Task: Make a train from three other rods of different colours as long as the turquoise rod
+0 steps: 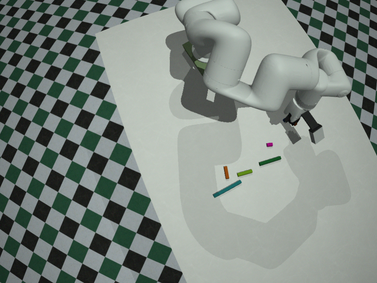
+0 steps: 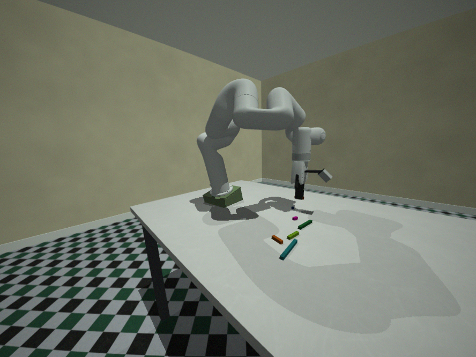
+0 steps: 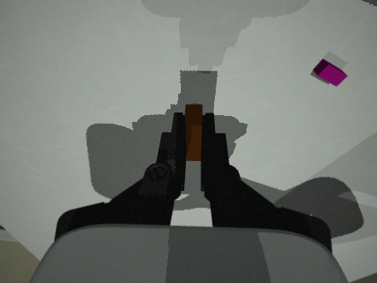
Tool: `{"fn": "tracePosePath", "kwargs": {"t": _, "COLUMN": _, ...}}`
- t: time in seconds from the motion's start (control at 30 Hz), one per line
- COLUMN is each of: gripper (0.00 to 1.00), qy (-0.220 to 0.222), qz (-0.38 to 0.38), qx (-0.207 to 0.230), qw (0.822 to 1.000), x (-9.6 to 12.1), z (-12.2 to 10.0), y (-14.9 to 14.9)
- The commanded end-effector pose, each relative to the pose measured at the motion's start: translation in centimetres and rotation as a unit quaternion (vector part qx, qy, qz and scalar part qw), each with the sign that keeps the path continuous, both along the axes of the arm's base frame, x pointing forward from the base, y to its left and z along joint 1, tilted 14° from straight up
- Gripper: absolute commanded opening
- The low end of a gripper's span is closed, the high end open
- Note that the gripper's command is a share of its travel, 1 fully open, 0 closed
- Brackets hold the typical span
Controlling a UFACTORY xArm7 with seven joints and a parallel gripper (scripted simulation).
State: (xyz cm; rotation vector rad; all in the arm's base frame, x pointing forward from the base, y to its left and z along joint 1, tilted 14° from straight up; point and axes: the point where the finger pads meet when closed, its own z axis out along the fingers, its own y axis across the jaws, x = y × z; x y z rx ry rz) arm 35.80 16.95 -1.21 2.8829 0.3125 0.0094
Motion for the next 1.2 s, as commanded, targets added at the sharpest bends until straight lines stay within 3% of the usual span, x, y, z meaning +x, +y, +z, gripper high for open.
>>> {"fn": "tracePosePath", "kwargs": {"t": 0.0, "gripper": 0.04, "qy": -0.002, "qz": 0.000, "qx": 0.001, "qw": 1.000, "x": 0.1, "z": -1.5, "y": -0.2}}
{"fn": "tracePosePath", "kwargs": {"t": 0.4, "gripper": 0.04, "qy": -0.002, "qz": 0.000, "qx": 0.001, "qw": 1.000, "x": 0.2, "z": -3.9, "y": -0.8}}
{"fn": "tracePosePath", "kwargs": {"t": 1.17, "gripper": 0.04, "qy": -0.002, "qz": 0.000, "qx": 0.001, "qw": 1.000, "x": 0.2, "z": -4.0, "y": -0.8}}
